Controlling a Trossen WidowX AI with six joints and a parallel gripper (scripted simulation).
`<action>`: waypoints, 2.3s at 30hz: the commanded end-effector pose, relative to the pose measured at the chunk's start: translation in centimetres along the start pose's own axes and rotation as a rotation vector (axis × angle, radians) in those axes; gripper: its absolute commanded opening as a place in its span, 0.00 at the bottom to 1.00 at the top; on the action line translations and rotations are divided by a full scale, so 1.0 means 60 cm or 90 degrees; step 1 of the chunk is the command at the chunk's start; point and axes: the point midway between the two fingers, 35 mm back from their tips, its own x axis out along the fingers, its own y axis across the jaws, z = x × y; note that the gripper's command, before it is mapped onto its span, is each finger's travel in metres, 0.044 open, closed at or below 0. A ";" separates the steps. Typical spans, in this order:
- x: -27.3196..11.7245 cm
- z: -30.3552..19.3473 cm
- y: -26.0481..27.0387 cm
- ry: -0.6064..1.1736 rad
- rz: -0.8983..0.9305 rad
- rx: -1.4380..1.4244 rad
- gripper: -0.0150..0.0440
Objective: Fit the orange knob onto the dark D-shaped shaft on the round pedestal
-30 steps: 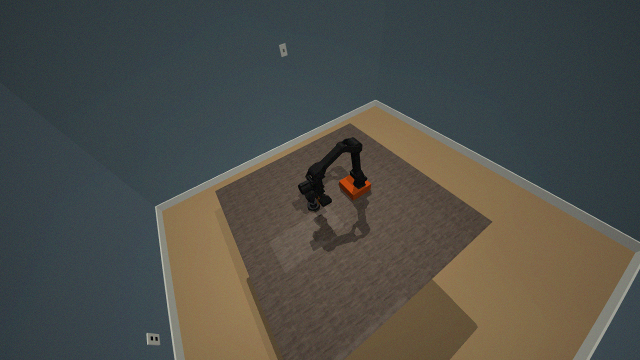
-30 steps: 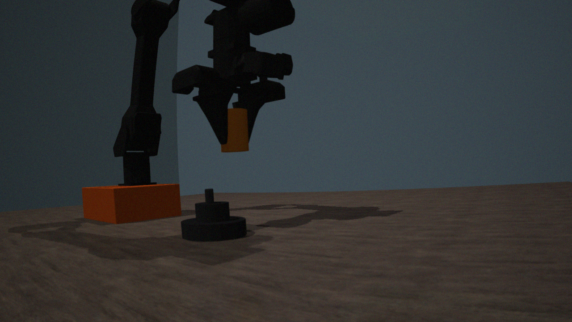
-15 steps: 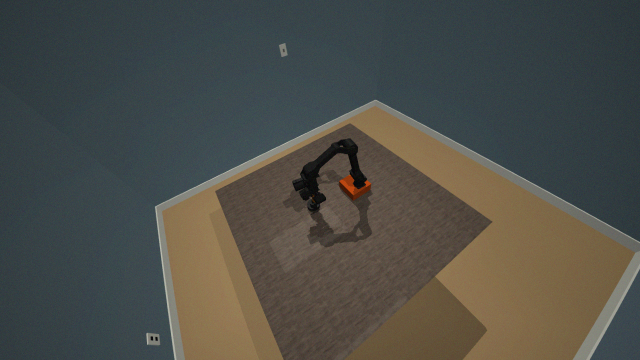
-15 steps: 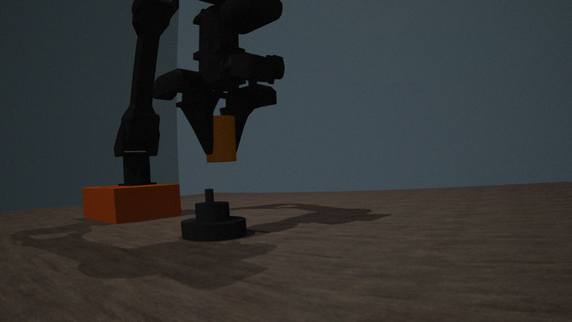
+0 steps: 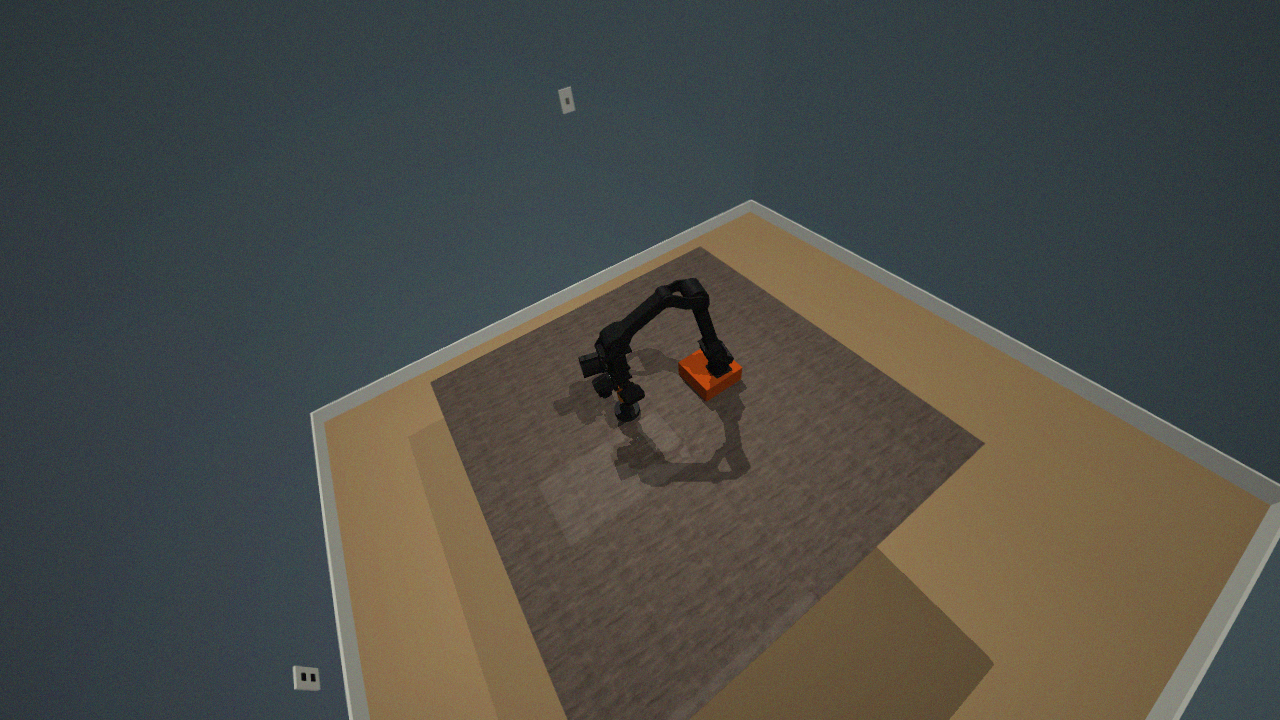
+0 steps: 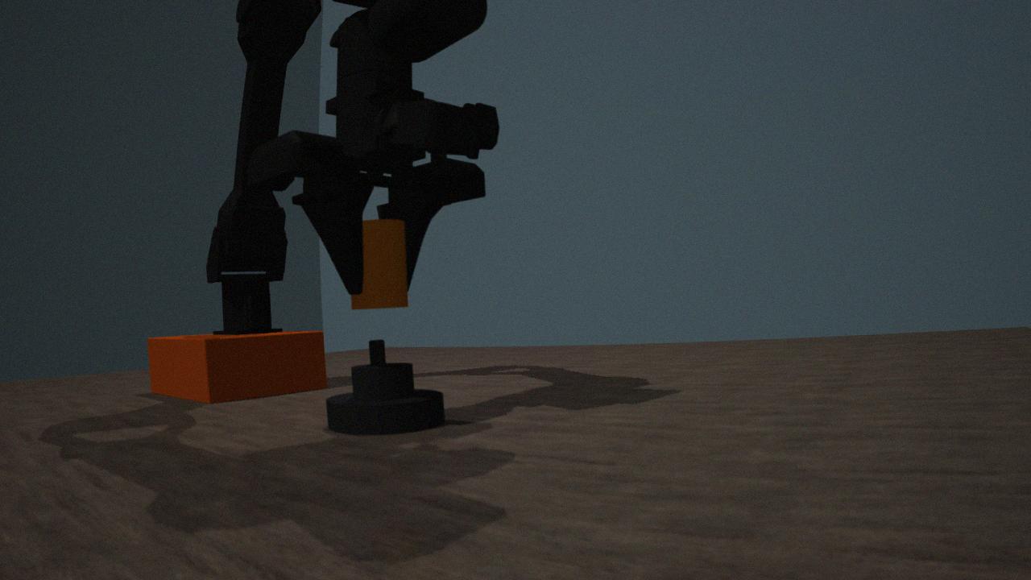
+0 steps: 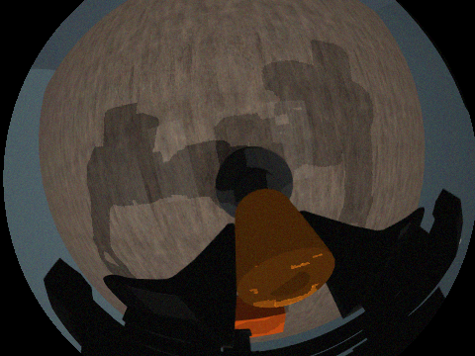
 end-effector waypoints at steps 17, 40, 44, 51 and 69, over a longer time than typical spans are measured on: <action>0.034 0.003 -0.005 0.003 -0.001 0.000 0.25; 0.039 0.004 -0.005 0.003 -0.001 0.000 0.25; 0.039 0.004 -0.005 0.003 -0.001 0.000 0.25; 0.039 0.004 -0.005 0.003 -0.001 0.000 0.25; 0.036 0.003 -0.004 0.003 -0.001 -0.013 0.25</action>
